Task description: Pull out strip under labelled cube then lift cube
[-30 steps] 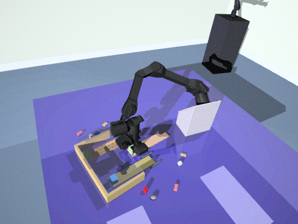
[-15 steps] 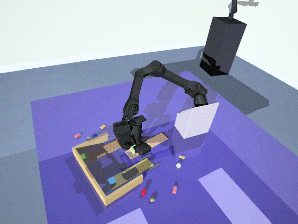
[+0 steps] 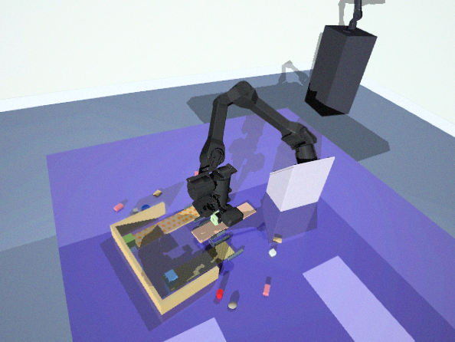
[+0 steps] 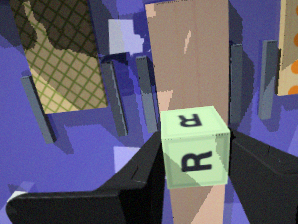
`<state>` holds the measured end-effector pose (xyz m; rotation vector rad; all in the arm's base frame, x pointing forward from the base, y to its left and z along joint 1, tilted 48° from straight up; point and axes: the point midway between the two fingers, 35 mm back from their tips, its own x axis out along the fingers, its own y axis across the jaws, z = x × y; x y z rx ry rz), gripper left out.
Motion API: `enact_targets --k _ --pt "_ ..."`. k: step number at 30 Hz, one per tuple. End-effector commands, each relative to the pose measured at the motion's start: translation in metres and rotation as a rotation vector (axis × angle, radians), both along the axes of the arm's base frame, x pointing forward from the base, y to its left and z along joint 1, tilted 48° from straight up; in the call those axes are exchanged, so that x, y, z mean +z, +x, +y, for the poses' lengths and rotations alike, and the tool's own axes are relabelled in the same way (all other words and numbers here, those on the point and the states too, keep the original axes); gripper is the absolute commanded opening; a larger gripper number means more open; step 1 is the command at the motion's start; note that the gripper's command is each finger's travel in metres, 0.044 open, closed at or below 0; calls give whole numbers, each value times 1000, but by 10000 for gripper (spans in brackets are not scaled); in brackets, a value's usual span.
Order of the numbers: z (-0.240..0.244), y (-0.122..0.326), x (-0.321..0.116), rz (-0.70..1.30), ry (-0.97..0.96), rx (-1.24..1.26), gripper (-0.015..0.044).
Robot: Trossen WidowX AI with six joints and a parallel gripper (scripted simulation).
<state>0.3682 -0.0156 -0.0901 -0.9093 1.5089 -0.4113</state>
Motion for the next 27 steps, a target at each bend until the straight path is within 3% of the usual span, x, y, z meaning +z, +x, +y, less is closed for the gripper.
enact_targets --k 1,18,27 --pt "0 -9 3 -5 7 -2 0" --pt "-8 -62 6 -2 7 -2 0" --pt "18 -65 30 -3 9 -2 0"
